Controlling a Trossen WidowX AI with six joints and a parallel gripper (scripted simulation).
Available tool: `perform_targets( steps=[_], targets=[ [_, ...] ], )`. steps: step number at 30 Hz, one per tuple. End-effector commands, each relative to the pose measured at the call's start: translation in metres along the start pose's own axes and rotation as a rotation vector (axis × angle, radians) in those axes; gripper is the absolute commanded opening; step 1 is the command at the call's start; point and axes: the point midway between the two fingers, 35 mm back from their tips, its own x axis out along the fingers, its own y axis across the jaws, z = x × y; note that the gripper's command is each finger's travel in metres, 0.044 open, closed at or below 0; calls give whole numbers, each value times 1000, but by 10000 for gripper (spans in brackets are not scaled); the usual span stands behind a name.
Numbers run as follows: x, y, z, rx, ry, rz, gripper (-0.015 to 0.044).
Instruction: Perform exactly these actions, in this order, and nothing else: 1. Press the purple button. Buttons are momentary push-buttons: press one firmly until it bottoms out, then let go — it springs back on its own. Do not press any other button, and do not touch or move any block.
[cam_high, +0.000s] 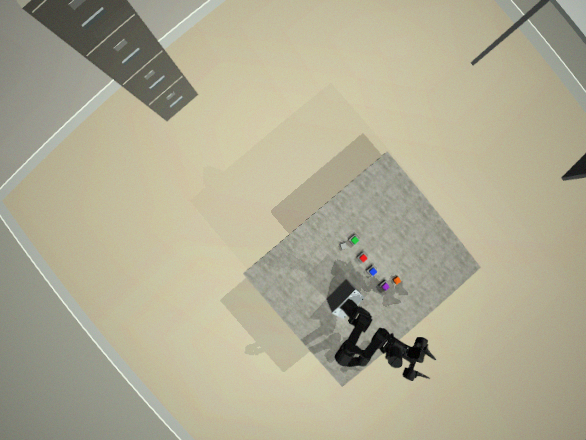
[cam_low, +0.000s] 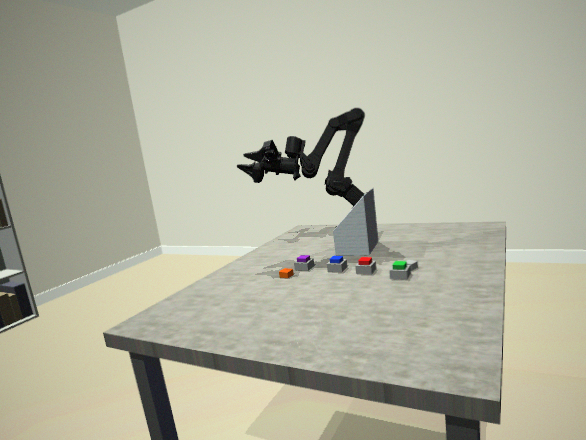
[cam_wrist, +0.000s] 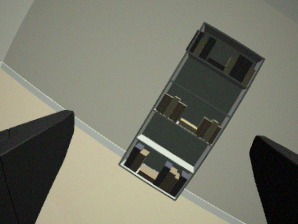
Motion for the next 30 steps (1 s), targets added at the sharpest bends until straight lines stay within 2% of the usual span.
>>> perform_targets(
  steps=[1,4,7,11,16,24,27,30],
  targets=[
    [1,3,-3,11,14,13,400],
    [10,54,-35,149,214,195,400],
    [2,114,-62,254,437,398,400],
    [-25,171,-77,300,655,599,400],
    [-74,223,-84,265,901,832,400],
    [-169,258,-75,-44,1215,1175,400],
    [-201,251,-67,-271,1274,1284,400],
    [-220,238,-58,-526,1268,1356,400]
  ],
)
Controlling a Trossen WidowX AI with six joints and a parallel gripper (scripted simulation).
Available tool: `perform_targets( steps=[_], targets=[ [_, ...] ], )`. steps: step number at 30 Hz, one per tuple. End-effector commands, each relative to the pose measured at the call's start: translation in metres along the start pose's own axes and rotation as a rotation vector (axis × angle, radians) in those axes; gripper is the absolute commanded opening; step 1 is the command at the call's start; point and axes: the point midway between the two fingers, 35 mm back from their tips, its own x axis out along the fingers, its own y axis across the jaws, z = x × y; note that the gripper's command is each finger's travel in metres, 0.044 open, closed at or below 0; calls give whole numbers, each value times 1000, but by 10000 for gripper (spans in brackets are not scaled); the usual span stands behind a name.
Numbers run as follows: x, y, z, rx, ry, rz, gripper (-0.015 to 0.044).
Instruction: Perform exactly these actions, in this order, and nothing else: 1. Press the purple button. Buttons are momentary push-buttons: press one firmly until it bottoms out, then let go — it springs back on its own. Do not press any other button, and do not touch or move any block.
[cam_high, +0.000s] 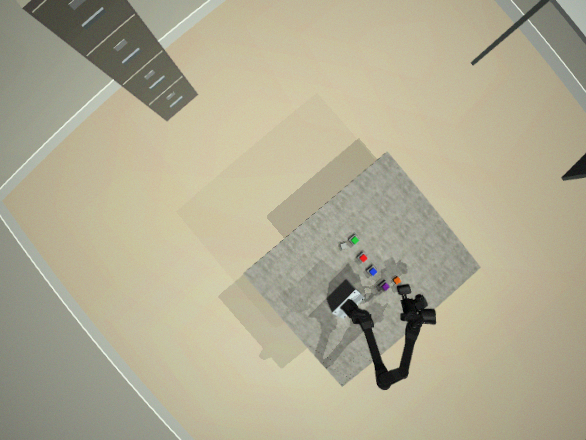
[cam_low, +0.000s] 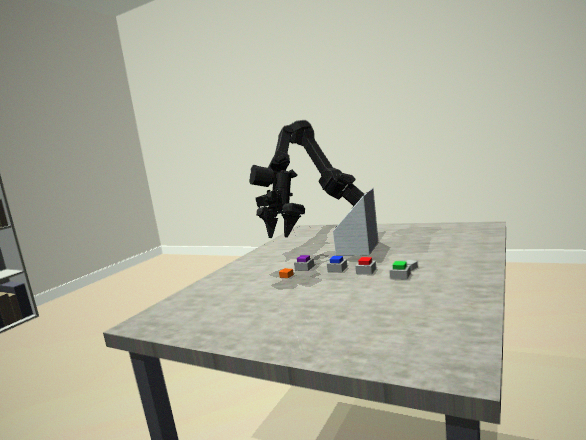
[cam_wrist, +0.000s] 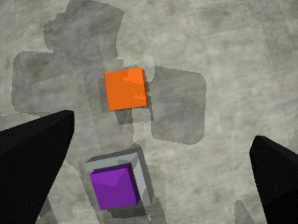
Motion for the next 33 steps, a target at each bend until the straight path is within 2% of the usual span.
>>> perform_targets(
  steps=[1,13,15,20,27,33],
  targets=[
    [-24,43,-44,-390,380,-52,400],
    [-25,43,-45,-396,383,-54,400],
    [-17,43,-47,-396,384,-53,348],
    [31,35,-66,-397,383,-57,216],
    [32,34,-67,-397,382,-57,32],
    [32,34,-67,-397,382,-57,20]
  ],
)
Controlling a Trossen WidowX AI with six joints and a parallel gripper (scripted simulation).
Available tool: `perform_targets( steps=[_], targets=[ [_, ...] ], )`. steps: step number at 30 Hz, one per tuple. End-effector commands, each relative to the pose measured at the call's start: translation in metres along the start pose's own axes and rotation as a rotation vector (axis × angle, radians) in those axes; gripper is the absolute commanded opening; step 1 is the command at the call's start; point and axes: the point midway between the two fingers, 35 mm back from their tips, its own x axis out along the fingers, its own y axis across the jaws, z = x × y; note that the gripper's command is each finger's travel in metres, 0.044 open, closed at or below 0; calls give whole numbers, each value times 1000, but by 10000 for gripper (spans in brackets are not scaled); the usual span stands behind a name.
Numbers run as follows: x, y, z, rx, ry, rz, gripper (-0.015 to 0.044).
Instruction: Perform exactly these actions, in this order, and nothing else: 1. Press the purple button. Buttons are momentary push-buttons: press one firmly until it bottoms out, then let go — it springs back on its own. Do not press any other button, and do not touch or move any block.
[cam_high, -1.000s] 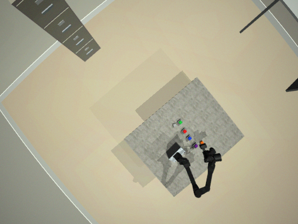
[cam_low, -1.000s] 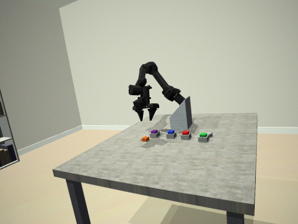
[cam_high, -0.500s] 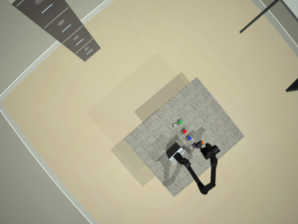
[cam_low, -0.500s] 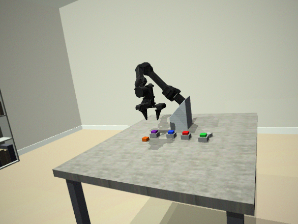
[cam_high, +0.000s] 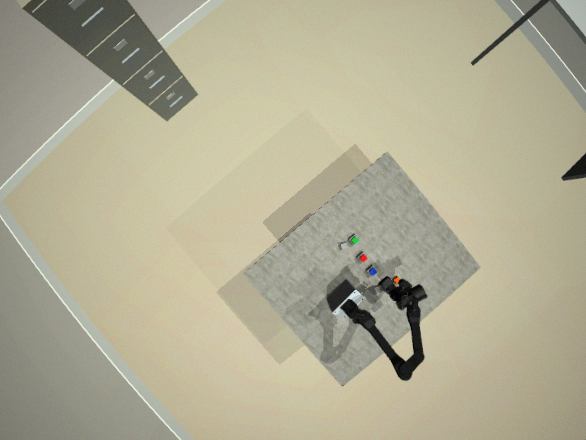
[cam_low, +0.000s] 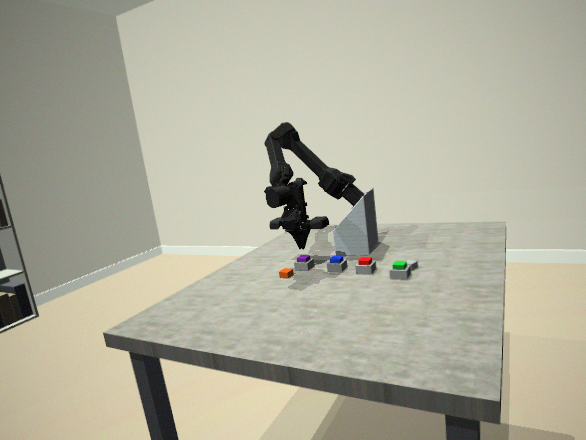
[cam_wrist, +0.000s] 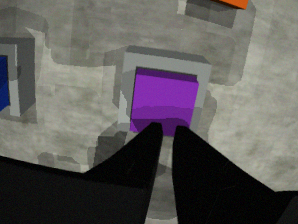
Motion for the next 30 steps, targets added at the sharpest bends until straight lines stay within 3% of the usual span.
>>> perform_targets(
  steps=[1,30],
  targets=[
    [0,1,0,-4,-2,5,20],
    [33,1,0,-5,-2,3,20]
  ],
)
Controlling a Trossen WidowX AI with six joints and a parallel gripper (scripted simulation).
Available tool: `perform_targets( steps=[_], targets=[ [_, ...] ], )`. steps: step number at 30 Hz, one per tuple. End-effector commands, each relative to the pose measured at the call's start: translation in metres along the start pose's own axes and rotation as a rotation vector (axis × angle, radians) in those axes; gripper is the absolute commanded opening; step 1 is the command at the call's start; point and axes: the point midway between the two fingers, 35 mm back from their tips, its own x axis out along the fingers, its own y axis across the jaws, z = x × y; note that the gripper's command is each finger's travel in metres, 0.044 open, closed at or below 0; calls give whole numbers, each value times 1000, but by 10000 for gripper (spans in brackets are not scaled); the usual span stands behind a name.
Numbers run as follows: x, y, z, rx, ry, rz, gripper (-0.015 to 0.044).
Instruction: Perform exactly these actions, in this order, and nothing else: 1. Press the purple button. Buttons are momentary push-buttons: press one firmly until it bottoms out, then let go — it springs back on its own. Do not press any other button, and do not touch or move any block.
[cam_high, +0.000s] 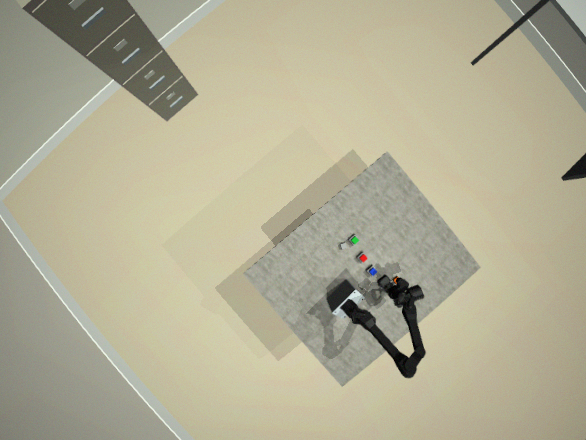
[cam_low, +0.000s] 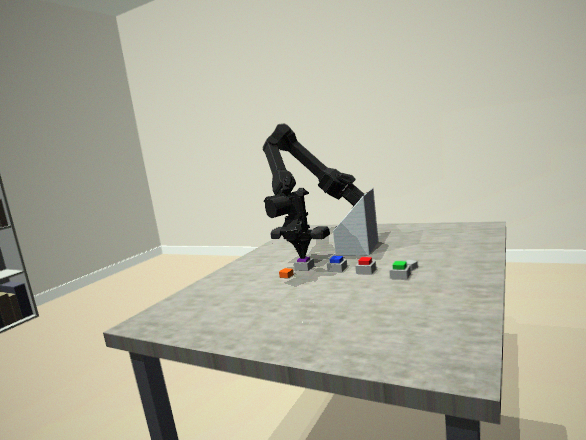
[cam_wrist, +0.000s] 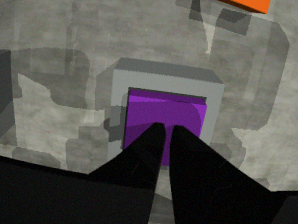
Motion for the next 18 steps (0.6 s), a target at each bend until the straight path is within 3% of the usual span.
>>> perform_targets(
  steps=[1,14,18],
  targets=[
    [1,1,-1,-7,2,5,20],
    [1,1,-1,-7,2,5,20],
    [-24,1,0,-5,1,6,20]
  ],
)
